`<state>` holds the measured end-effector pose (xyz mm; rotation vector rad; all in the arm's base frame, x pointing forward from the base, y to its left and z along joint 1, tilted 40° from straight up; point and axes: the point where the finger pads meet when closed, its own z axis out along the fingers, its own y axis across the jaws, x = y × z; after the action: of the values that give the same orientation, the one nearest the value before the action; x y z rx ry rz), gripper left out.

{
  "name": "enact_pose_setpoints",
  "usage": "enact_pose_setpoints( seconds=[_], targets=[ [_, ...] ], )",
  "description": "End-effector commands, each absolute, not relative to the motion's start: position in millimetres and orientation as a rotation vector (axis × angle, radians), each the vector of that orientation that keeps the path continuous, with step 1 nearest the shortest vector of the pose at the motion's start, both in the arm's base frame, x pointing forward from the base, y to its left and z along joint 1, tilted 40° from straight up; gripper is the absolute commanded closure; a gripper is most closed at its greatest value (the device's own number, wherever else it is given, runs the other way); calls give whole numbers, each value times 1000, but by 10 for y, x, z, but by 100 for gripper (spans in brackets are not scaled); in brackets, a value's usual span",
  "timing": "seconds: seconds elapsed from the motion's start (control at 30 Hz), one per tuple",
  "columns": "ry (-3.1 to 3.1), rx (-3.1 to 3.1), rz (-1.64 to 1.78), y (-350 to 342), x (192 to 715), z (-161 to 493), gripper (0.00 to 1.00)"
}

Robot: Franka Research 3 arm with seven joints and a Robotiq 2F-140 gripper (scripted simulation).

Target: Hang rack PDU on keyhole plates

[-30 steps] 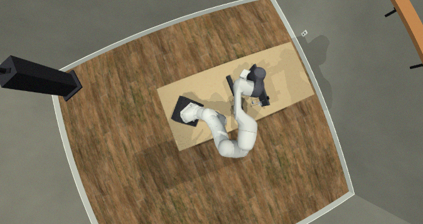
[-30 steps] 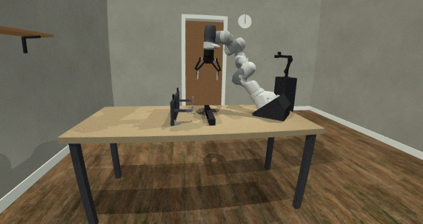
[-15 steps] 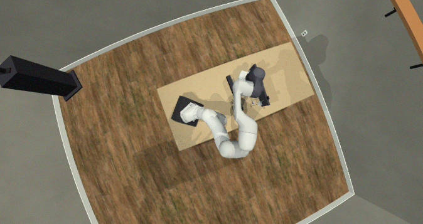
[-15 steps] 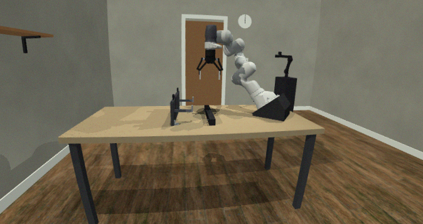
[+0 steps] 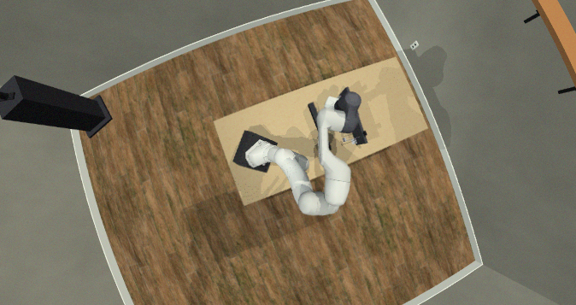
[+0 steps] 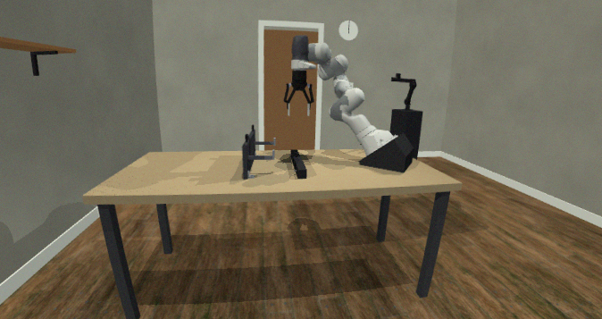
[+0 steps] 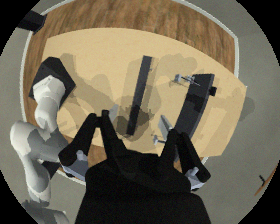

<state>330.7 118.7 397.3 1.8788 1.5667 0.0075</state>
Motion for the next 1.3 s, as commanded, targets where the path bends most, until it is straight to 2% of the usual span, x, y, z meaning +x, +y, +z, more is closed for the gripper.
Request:
enact_pose_setpoints(
  seconds=[0.0, 1.27],
  targets=[
    [1577, 1871, -2, 1177, 3304, 3967, 45],
    [1576, 1871, -2, 1152, 3324, 3928, 45]
  ],
)
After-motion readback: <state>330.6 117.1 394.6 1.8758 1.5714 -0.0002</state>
